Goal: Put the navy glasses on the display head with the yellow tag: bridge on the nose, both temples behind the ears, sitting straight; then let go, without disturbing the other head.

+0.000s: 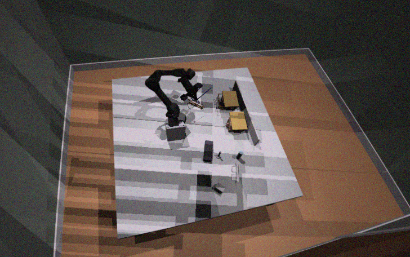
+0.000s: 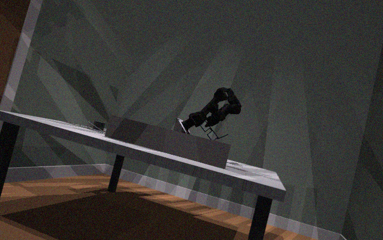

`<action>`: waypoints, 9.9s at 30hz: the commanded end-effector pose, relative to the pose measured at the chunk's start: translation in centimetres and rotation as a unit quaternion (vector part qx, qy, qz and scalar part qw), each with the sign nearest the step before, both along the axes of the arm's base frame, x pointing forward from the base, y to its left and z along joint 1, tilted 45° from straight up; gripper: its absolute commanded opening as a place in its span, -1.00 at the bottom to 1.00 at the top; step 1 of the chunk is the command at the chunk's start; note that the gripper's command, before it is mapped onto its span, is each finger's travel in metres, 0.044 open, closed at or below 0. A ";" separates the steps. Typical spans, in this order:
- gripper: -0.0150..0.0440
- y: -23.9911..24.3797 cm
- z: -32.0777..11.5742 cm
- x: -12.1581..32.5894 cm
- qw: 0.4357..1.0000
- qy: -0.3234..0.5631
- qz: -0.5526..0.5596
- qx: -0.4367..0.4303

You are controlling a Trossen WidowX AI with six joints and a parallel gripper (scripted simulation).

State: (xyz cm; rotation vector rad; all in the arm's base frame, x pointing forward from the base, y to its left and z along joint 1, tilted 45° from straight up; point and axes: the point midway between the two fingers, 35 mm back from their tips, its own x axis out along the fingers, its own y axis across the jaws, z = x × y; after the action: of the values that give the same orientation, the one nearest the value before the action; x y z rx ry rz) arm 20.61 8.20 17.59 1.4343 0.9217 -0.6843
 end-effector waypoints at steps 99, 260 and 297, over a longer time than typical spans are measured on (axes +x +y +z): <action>-0.49 -2.6 -6.0 3.5 0.950 0.186 -0.218 0.121; -0.49 -10.0 -22.1 12.0 0.901 0.250 -0.059 0.350; -0.49 -10.9 -22.4 16.1 0.901 0.249 -0.059 0.350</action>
State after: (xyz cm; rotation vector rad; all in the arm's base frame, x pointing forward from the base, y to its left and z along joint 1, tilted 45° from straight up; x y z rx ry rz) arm 36.03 -2.52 -4.99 1.9947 1.6085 -0.8857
